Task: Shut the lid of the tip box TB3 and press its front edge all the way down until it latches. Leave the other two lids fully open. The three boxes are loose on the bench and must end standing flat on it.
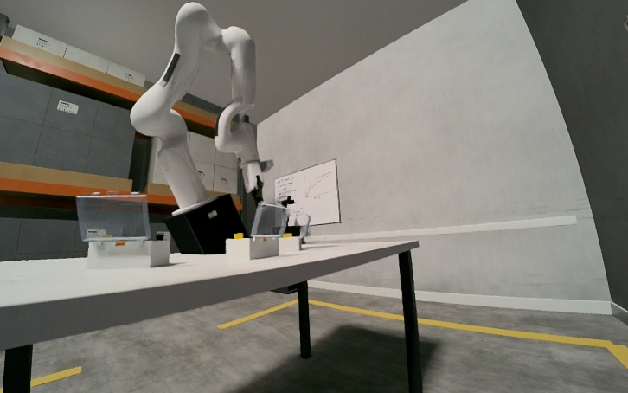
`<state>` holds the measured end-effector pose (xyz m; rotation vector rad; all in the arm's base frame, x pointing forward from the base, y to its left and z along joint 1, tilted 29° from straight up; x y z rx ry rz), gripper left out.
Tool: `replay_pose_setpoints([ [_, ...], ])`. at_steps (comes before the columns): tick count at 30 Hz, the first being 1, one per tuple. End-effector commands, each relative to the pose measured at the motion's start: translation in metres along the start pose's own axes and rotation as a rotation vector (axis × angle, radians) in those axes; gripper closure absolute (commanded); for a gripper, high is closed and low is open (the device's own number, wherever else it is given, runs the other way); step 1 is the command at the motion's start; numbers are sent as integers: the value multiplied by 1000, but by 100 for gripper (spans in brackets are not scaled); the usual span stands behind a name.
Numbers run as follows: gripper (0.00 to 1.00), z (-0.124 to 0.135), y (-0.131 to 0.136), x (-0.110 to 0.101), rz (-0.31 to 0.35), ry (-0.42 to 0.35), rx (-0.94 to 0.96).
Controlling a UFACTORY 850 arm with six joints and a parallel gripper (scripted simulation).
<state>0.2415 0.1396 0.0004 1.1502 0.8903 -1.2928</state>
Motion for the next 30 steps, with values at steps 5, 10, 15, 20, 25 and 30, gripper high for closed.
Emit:
replay_pose_setpoints([
  [5, 100, -30, 14, 5, 10, -76, 174],
  [10, 100, -57, 27, 10, 17, -142, 327],
  [15, 100, -82, 40, 15, 25, -208, 480],
  [20, 100, -98, 49, 19, 29, -248, 572],
  [25, 100, -120, 61, 23, 31, -259, 599],
  [30, 100, -141, 73, 28, 31, -259, 599],
])
Point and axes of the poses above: the point where the finger pads meet when closed, its own x axis out along the fingers, its own y axis across the jaws, z = x × y, the point moved 7 cm from there along -x, back along the fingers, and after that the axes turned 11 degrees about -x, right-handed, at the moved point
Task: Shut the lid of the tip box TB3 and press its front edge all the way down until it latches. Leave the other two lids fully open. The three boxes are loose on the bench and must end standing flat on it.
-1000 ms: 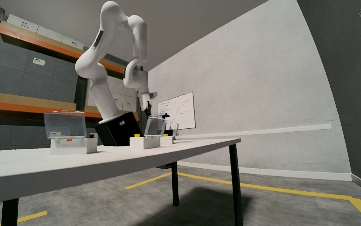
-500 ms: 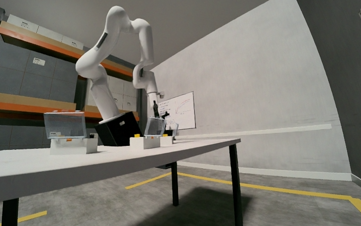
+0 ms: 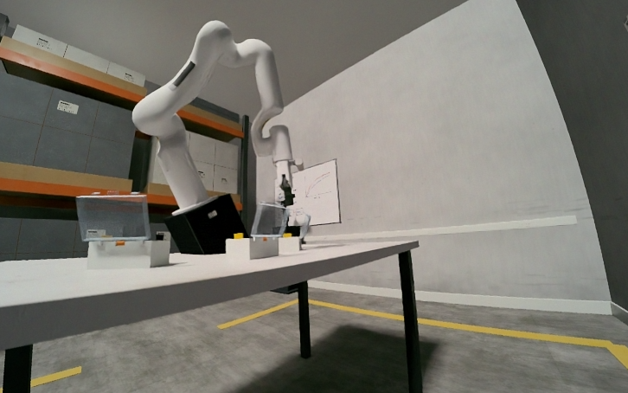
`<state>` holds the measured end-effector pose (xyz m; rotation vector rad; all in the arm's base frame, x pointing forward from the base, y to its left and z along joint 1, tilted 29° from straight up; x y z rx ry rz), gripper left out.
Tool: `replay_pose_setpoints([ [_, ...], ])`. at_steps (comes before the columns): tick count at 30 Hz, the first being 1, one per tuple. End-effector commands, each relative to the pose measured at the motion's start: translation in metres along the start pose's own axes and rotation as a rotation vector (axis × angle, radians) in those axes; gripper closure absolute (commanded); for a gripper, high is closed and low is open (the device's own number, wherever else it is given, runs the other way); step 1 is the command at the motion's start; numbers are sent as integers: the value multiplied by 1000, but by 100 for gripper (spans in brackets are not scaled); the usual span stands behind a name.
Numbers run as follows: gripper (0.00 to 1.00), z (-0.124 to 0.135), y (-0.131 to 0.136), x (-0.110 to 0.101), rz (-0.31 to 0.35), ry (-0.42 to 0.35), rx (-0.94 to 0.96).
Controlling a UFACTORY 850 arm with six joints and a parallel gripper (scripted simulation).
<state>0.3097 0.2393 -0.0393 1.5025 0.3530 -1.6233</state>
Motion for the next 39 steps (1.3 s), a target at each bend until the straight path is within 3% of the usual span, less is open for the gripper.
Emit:
replay_pose_setpoints([
  [1, 100, -40, -1, 3, 3, -115, -6],
  [25, 100, -139, -11, 8, 3, -115, -6],
  [39, 100, -139, -11, 8, 3, -115, -6],
])
Point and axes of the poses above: the point where the finger pads meet when closed, its own x axis out along the fingers, its own y axis across the jaws, z = x × y, the point moved 7 cm from there along -x, back along the fingers, and after that the axes turned 11 degrees about -x, right-handed, at the moved point
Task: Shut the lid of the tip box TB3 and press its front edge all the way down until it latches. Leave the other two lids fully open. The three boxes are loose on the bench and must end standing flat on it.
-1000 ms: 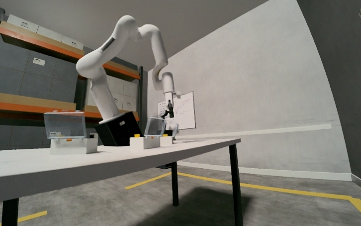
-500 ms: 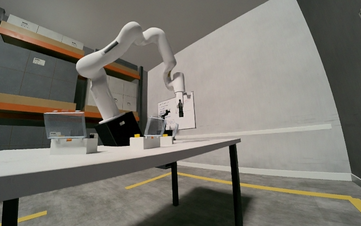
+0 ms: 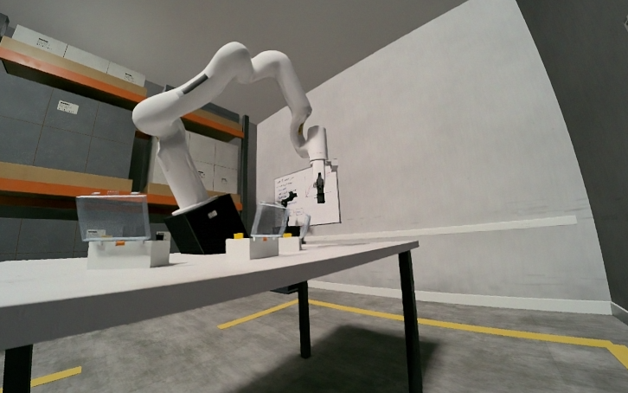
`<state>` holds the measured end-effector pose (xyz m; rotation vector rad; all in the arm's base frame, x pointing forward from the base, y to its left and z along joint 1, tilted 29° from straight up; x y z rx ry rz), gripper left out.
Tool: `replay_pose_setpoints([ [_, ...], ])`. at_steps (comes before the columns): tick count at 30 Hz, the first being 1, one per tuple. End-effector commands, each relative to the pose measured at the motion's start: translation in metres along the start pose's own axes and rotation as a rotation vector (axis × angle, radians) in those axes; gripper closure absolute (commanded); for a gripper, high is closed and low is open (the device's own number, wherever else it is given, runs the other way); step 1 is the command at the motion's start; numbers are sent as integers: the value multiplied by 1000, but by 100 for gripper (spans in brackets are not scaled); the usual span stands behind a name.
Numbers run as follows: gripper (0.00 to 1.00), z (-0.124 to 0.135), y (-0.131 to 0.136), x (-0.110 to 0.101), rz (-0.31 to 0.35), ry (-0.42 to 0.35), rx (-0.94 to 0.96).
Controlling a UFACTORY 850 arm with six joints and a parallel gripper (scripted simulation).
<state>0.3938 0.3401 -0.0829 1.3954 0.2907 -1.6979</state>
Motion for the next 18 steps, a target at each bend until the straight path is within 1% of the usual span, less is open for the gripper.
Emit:
replay_pose_setpoints([
  [1, 100, -1, 0, -1, 0, 2, 0],
  [8, 100, -1, 0, -1, 0, 2, 0],
  [18, 100, -1, 0, 12, 0, 2, 0],
])
Point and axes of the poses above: the point where the finger pads meet when closed, its own x axis out along the fingers, its own y axis across the jaws, z = x × y, the point moved 7 cm from there along -x, back along the fingers, and after that the axes turned 11 degrees about -x, right-handed, at the moved point
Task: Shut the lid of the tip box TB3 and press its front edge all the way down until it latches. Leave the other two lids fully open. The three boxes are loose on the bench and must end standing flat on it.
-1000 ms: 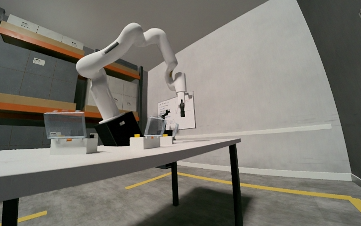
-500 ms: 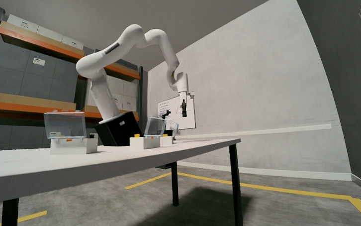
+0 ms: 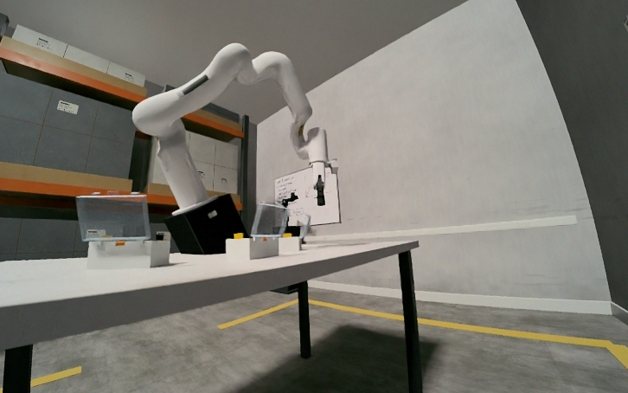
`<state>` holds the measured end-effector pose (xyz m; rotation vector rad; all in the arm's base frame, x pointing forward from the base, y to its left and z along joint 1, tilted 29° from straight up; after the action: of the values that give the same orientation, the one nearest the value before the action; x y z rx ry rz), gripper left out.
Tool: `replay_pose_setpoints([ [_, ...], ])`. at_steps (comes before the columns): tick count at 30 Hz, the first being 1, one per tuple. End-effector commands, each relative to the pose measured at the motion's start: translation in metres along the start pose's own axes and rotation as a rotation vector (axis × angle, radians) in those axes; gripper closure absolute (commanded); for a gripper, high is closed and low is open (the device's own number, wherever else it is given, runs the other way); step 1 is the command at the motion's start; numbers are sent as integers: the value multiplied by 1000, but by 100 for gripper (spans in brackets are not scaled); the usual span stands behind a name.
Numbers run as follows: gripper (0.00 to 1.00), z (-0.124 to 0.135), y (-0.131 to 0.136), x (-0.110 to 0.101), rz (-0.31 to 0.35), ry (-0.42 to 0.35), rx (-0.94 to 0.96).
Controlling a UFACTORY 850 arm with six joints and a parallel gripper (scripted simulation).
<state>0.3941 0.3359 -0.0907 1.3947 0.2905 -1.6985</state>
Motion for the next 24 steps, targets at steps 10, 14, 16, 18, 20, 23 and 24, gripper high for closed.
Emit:
replay_pose_setpoints([
  [10, 100, -1, 0, 20, 0, 3, 1],
  [14, 100, -1, 0, 25, 0, 3, 1],
  [16, 100, -1, 0, 27, 0, 3, 1],
  [18, 100, -1, 0, 30, 0, 3, 1],
  [20, 100, -1, 0, 33, 0, 3, 1],
  [23, 100, -1, 0, 38, 0, 3, 1],
  [24, 100, -1, 0, 40, 0, 3, 1],
])
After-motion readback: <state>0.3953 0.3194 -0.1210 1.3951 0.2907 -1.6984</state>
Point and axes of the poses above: the point where the finger pads meet when closed, its own x axis out along the fingers, its own y axis across the jaws, z = x × y, the point moved 7 cm from there along -x, back along the fingers, and after that the axes turned 11 degrees about -x, right-handed, at the moved point
